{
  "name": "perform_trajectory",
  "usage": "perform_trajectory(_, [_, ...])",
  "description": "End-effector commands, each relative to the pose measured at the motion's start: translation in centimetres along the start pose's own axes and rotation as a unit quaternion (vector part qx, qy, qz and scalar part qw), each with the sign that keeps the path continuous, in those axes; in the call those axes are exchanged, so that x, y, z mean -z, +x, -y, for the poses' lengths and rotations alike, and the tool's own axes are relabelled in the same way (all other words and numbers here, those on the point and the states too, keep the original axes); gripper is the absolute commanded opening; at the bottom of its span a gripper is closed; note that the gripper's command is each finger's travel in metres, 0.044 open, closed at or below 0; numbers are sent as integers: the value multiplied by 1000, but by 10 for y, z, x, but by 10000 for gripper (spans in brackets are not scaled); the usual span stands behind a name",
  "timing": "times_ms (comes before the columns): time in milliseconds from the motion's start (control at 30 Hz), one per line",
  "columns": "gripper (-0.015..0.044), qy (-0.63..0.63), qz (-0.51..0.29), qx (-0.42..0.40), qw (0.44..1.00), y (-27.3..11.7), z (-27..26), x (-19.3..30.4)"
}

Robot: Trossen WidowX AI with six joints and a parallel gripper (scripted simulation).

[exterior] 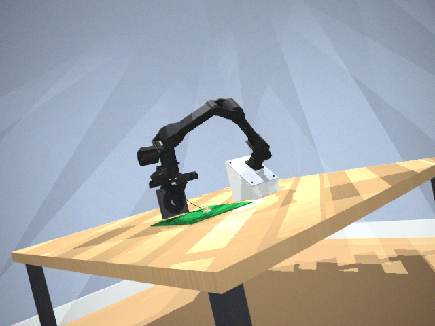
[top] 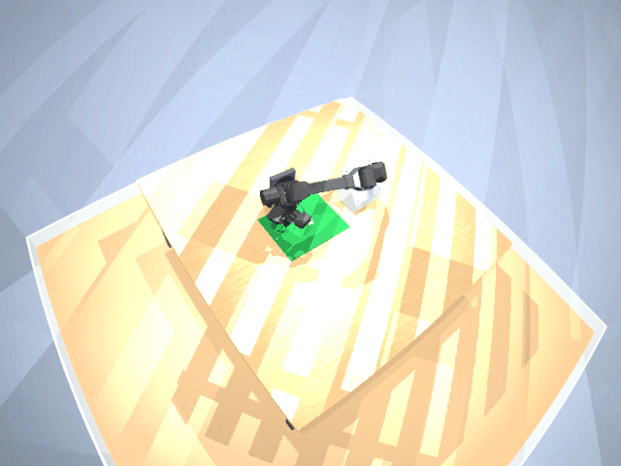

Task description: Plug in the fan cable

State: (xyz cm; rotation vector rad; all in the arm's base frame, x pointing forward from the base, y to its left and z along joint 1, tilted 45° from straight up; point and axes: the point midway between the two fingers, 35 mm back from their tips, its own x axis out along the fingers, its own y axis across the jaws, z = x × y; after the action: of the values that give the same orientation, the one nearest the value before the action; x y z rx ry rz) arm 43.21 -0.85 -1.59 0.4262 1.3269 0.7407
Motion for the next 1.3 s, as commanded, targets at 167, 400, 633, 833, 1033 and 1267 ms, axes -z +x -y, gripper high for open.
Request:
perform_trajectory(167, [0,-81,-4,0,997,-3,-4,11])
perform_trajectory(400, [0,-201,-5,-1,980,-4,-10,28])
perform_trajectory(633, [0,-318,-5,-2,948,-5,-15,47])
perform_trajectory(833, [0,-414,-5,-2,910,-4,-21,64])
perform_trajectory(1033, [0,-506,-5,-3,862,-4,-27,81])
perform_trajectory(1267, [0,-607,-5,-4,795,-2,-34,102])
